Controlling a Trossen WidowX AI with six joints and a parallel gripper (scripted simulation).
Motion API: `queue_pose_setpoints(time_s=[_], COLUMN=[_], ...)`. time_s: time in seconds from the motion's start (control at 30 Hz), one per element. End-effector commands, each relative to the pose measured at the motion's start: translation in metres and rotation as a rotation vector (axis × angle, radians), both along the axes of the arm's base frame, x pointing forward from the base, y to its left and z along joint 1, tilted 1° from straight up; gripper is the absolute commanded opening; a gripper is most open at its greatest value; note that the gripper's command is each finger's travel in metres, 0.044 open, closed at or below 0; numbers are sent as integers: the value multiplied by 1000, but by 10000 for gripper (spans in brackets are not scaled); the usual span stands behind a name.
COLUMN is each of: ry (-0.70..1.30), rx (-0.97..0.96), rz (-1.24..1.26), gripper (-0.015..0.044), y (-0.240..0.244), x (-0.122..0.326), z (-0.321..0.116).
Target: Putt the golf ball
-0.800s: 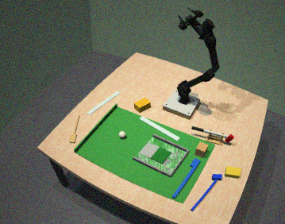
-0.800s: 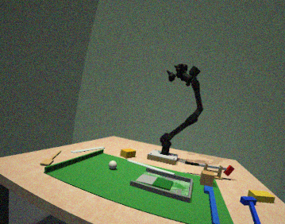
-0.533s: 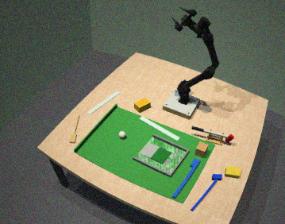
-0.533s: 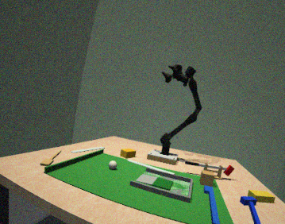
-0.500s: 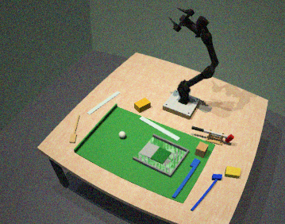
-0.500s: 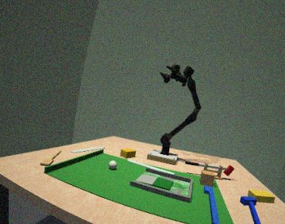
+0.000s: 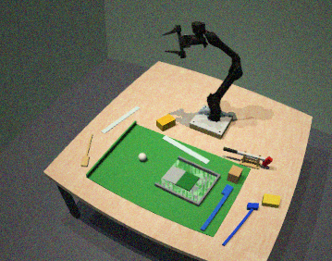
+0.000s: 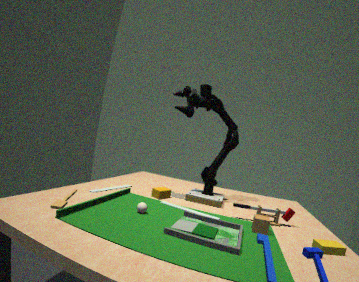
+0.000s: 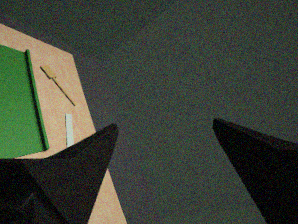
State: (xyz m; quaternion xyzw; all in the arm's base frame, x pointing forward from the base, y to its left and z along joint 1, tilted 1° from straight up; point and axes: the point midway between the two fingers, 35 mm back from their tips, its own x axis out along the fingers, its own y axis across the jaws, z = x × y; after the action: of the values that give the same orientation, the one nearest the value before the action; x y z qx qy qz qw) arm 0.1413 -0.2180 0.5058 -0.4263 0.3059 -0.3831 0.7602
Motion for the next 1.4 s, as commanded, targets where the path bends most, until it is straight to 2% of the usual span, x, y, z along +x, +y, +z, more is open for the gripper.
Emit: queue_pose_setpoints(time_s=[0.0,0.2,0.37,0.5,0.57,0.67,0.9,1.17,1.27,1.37], ry=[81,225,374,508,511,608,905,1277,1390,1398], rx=[99,239,337,403,442,489,539,536,521,520], rz=[186,466,685,853,849,944,1212,1469,1528,1532], gripper=[440,440,440,440,440,440,440,440,440,440], y=[8,46,97,148,157,195,294,391,405,406], x=[52,125,172,195,197,203,188,124,95,93], z=[-39,-103,-159,-204,-212,-243,-316,-388,-406,-407])
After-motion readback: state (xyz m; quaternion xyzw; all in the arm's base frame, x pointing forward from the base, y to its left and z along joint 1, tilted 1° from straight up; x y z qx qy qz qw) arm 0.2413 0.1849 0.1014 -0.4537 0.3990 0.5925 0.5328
